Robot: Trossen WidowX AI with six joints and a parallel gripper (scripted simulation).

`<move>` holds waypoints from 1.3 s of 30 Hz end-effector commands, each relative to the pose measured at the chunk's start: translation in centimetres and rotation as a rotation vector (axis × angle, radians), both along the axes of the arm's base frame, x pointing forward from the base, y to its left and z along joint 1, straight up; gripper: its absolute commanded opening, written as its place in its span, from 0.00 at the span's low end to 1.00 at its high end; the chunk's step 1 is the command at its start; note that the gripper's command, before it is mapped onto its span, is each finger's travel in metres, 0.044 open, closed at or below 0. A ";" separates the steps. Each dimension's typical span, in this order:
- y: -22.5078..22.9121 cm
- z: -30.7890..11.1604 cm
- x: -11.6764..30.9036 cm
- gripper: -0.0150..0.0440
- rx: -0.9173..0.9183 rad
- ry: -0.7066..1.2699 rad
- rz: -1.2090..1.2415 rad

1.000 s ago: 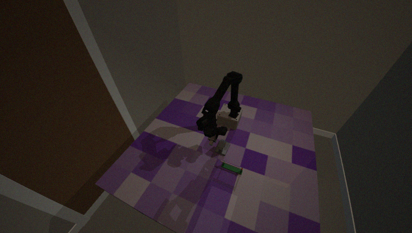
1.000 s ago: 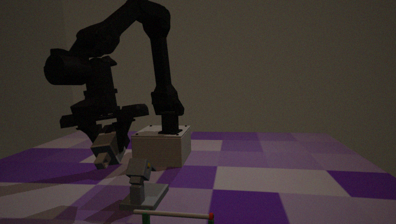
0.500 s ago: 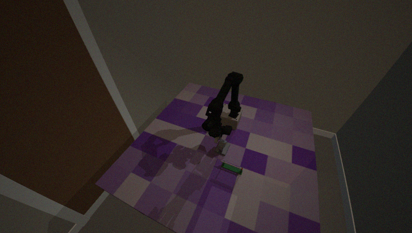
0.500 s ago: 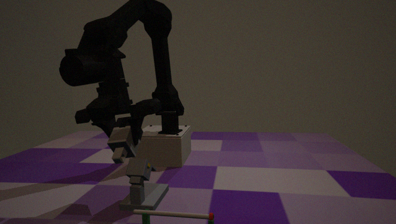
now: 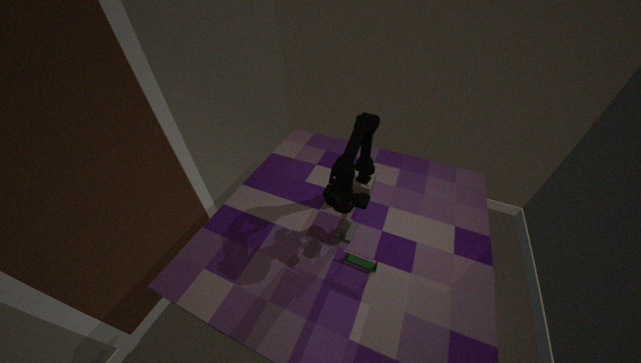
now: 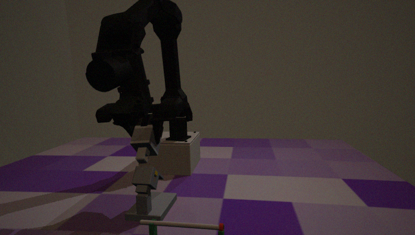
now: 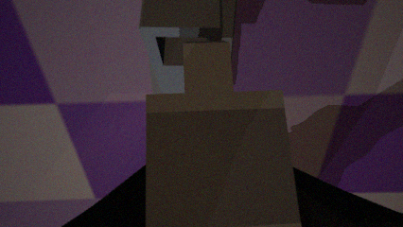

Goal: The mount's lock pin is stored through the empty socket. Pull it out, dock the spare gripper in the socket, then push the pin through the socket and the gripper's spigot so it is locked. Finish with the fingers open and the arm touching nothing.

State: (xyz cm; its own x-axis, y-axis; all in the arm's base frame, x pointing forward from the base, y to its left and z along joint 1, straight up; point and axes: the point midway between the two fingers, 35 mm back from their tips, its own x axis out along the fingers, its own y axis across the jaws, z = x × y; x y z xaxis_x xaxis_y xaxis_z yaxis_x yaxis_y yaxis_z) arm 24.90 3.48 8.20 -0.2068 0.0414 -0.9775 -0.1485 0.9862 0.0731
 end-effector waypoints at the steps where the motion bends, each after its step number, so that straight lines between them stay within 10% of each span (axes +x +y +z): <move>1: 0.5 0.6 -0.8 0.25 -0.031 0.041 -0.006; 39: 1.6 -1.4 -0.1 0.25 -0.089 0.115 -0.013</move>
State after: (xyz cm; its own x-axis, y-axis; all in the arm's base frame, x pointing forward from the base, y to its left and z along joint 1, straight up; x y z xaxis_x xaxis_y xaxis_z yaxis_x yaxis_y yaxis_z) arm 24.40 5.13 7.04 -0.3235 -0.0379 -0.9455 -0.1299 0.9915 0.0047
